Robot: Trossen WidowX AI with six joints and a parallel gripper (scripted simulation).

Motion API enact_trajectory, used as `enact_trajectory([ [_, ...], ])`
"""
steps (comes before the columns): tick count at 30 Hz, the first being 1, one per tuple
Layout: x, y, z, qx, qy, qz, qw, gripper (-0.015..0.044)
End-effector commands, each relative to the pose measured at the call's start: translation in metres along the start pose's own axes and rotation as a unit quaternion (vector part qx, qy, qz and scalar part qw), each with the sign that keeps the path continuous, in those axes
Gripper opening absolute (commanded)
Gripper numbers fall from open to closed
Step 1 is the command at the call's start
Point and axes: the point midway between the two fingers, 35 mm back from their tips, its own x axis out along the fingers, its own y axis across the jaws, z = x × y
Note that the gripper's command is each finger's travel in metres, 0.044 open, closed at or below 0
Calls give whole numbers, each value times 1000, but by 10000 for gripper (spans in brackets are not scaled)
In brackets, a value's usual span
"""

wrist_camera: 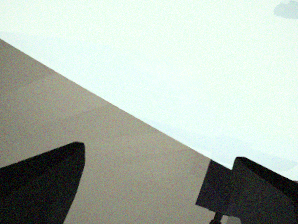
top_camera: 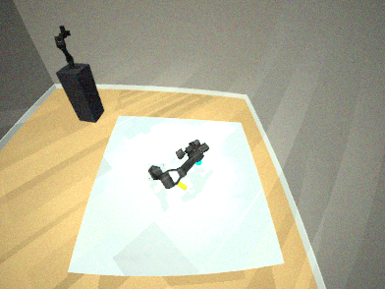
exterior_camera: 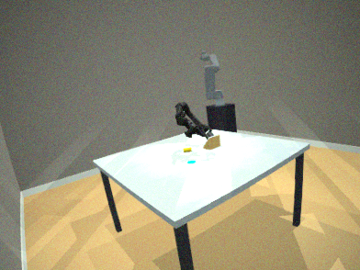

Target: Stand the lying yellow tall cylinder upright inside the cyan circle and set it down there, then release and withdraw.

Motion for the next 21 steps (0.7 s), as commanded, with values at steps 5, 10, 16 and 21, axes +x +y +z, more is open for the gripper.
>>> enact_trajectory([
  [5, -76, -59, 68, -61, -229, -96, 967, 309],
  [10, -138, -100, 101, -109, -352, -180, 912, 309],
  [16, -171, -120, 113, -136, -406, -225, 875, 309],
  [21, -170, -121, 115, -136, -406, -224, 875, 309],
])
